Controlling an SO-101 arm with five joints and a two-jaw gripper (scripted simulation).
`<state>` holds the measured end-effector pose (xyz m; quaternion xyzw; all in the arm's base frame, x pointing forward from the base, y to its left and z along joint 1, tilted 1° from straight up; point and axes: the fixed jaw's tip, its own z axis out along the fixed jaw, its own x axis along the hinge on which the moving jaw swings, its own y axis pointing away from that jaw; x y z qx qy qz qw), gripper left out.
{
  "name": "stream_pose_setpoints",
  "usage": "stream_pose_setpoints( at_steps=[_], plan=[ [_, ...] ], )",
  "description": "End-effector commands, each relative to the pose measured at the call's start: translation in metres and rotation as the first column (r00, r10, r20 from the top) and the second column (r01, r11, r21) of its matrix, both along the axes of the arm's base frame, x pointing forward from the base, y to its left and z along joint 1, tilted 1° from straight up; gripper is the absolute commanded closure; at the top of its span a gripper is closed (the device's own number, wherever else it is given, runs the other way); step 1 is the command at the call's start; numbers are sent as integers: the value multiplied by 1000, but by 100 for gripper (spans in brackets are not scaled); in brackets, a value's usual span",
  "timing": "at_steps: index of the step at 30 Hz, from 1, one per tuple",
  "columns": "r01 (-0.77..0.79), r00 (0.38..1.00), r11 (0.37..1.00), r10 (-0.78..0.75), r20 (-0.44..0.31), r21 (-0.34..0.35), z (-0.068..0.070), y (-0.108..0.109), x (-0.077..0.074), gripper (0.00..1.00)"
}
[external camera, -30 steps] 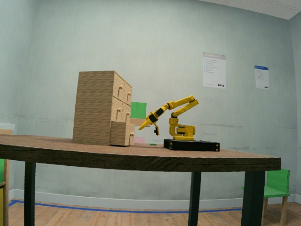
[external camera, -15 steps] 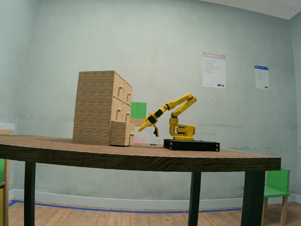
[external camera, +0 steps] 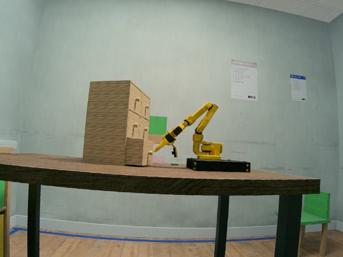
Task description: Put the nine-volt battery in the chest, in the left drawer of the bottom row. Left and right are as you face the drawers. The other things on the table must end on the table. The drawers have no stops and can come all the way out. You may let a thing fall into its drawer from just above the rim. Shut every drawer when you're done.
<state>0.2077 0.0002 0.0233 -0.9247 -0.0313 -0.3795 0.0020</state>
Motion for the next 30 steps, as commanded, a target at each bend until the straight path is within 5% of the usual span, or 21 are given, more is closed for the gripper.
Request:
stream_pose_setpoints(
  at_steps=[1, 30],
  plan=[
    [-5, 1000, 1000, 5, 15, 3, -6, 2, 11, 79],
    [-5, 1000, 1000, 5, 15, 3, -9, 2, 14, 79]
  ],
)
